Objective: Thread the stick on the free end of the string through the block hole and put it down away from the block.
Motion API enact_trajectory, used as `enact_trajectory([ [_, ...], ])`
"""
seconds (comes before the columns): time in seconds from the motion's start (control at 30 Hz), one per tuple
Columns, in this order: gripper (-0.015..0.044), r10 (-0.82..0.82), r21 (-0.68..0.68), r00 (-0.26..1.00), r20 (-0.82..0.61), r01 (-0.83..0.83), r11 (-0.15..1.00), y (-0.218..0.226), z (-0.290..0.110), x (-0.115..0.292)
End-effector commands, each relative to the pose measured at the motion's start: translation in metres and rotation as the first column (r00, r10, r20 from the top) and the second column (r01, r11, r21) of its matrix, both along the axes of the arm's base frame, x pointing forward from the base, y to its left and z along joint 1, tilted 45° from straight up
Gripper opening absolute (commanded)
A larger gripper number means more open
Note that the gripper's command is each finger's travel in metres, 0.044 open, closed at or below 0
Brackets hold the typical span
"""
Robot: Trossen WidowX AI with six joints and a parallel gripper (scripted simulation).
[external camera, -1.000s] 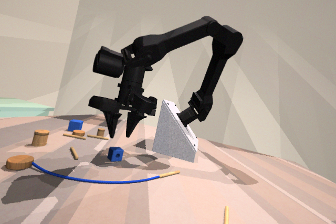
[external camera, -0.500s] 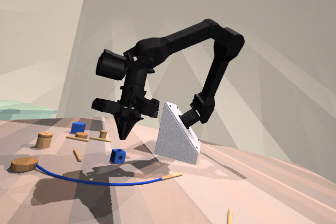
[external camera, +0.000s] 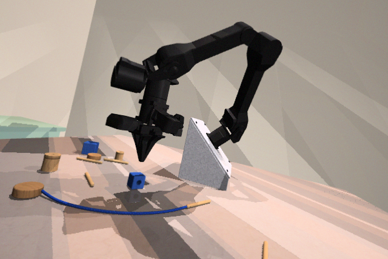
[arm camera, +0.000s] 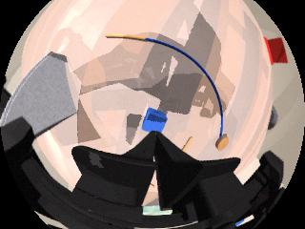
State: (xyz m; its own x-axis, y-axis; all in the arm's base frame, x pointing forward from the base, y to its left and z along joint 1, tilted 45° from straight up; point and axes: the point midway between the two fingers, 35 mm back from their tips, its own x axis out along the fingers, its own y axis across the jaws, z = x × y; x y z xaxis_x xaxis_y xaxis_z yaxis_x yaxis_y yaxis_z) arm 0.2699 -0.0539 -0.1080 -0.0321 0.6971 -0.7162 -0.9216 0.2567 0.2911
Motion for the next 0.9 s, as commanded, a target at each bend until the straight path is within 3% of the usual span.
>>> enact_trajectory([
  [0.0, 0.0026, 0.0, 0.0, 1.0, 0.0, 0.0, 1.0, 0.0, 0.0, 0.0],
  [0.27, 0.0236, 0.0, 0.0, 1.0, 0.0, 0.0, 1.0, 0.0, 0.0, 0.0],
  [0.33, 0.0237, 0.0, 0.0, 1.0, 0.0, 0.0, 1.0, 0.0, 0.0, 0.0],
  [0.63, 0.0001, 0.0, 0.0, 1.0, 0.0, 0.0, 1.0, 0.0, 0.0, 0.0],
  [0.87, 0.0, 0.0, 0.0, 1.0, 0.0, 0.0, 1.0, 0.0, 0.0, 0.0],
])
